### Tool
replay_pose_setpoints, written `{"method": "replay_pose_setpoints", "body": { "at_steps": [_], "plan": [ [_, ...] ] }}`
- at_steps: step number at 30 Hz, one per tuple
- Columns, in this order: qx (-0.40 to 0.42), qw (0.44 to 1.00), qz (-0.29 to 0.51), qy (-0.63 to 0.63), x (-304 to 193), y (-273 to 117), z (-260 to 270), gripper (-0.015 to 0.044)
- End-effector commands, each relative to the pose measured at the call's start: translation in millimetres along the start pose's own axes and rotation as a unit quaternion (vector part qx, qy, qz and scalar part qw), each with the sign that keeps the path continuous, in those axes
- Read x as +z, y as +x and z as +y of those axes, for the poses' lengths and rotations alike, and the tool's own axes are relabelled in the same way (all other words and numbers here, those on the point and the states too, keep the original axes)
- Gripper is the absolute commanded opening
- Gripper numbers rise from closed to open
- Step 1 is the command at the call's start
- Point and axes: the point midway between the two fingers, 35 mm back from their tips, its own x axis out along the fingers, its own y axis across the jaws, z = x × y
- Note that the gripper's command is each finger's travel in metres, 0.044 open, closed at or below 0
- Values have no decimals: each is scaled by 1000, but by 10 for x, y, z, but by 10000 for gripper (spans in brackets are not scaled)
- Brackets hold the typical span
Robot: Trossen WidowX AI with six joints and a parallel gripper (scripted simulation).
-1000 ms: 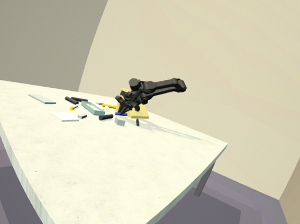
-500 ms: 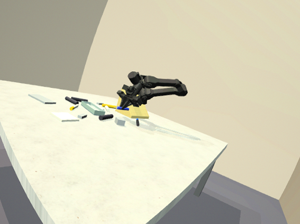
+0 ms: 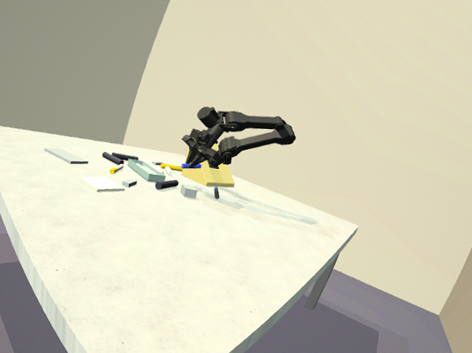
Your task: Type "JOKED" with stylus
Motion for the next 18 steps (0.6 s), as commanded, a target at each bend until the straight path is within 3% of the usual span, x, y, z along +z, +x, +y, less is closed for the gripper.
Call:
{"method": "replay_pose_setpoints", "body": {
  "at_steps": [1,18],
  "plan": [
    [-17,1000,17,-19,85,-26,-22,0],
    [-85,982,127,-110,436,-74,-180,0]
  ]
}}
